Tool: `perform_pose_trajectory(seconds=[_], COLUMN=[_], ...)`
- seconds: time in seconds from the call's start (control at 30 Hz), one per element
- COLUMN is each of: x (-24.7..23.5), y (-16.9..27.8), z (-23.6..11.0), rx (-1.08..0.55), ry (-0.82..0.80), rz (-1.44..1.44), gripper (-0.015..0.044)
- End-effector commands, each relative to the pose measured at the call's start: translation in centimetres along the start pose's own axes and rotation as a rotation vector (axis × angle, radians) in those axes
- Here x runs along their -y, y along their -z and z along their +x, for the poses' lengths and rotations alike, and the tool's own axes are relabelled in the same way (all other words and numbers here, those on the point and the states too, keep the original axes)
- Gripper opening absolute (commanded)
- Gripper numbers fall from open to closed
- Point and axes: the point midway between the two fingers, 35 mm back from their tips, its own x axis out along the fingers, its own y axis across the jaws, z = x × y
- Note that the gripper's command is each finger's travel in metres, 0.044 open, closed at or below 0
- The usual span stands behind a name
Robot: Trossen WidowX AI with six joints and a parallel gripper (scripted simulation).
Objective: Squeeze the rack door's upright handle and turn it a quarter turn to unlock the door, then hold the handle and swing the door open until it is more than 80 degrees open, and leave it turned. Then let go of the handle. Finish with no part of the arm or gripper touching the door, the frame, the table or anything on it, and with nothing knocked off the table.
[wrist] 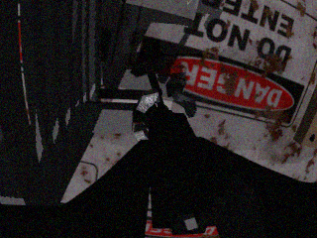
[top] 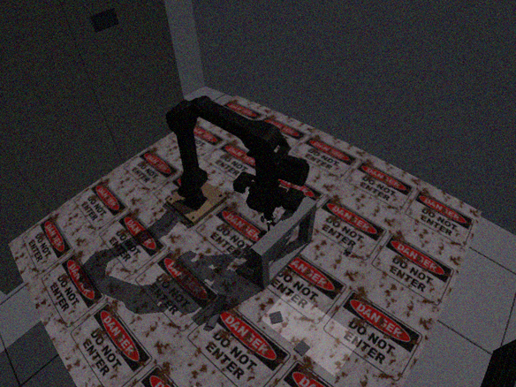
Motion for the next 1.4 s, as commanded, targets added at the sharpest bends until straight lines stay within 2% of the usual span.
perform_pose_trajectory(seconds=[0.0,1.37], x=[0.6,7.4], y=[-0.3,-5.1], z=[0.0,0.1], rx=[0.005,0.009], ry=[-0.005,0.003], rz=[-0.089,-0.717], gripper=[0.0008,0.0008])
